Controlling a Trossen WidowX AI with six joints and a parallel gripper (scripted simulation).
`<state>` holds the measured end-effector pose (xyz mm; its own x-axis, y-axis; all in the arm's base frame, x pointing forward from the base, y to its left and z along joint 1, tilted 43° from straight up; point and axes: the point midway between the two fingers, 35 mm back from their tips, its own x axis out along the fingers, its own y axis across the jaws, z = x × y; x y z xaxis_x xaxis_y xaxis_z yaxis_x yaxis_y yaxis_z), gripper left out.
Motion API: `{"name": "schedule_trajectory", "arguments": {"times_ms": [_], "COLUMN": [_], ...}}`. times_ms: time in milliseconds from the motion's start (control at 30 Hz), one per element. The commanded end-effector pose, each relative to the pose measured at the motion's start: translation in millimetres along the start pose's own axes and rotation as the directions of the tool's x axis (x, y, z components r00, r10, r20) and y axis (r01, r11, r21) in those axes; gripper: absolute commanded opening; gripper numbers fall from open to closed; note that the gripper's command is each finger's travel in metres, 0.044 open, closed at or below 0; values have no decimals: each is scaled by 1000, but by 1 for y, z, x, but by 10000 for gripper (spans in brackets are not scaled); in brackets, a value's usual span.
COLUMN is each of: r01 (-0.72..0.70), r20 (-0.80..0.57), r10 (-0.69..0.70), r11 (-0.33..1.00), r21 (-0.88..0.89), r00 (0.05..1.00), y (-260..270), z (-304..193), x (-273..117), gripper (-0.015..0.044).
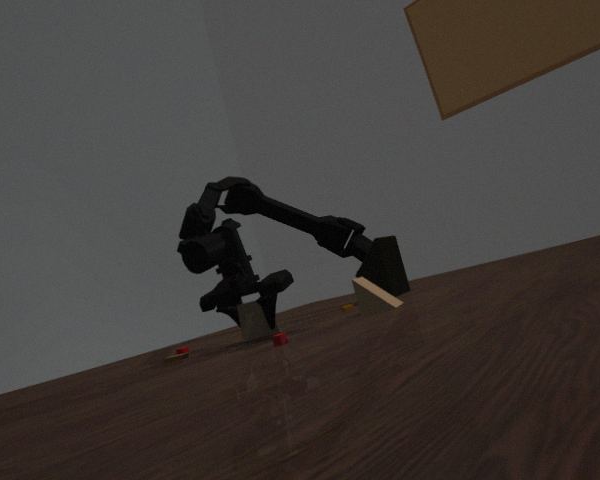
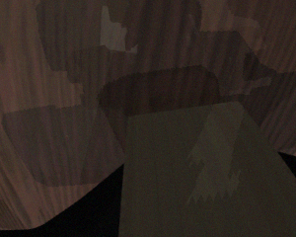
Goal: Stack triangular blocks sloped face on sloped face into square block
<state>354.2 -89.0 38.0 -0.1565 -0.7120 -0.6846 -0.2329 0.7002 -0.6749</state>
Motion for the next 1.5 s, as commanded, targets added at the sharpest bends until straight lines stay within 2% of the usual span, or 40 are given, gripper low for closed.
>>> {"name": "schedule_trajectory", "arguments": {"times_ms": [0,333,700,933,1367,1400,1467], "r01": [1,1,0,4,7,-1,-1], "r20": [103,351,595,750,927,893,893], "r10": [-1,1,4,3,6,7,7], "r11": [1000,1000,1000,1000,1000,1000,1000], "r21": [-1,-4,-6,-7,-9,-7,-7], "r00": [995,937,804,661,376,450,450], "y": [-1,0,0,0,0,-1,-1], "z": [-6,-22,-41,-56,-77,-71,-71], "x": [-4,-9,-10,-7,4,2,2], "gripper": [0,0,0,0,0,26,79]}}
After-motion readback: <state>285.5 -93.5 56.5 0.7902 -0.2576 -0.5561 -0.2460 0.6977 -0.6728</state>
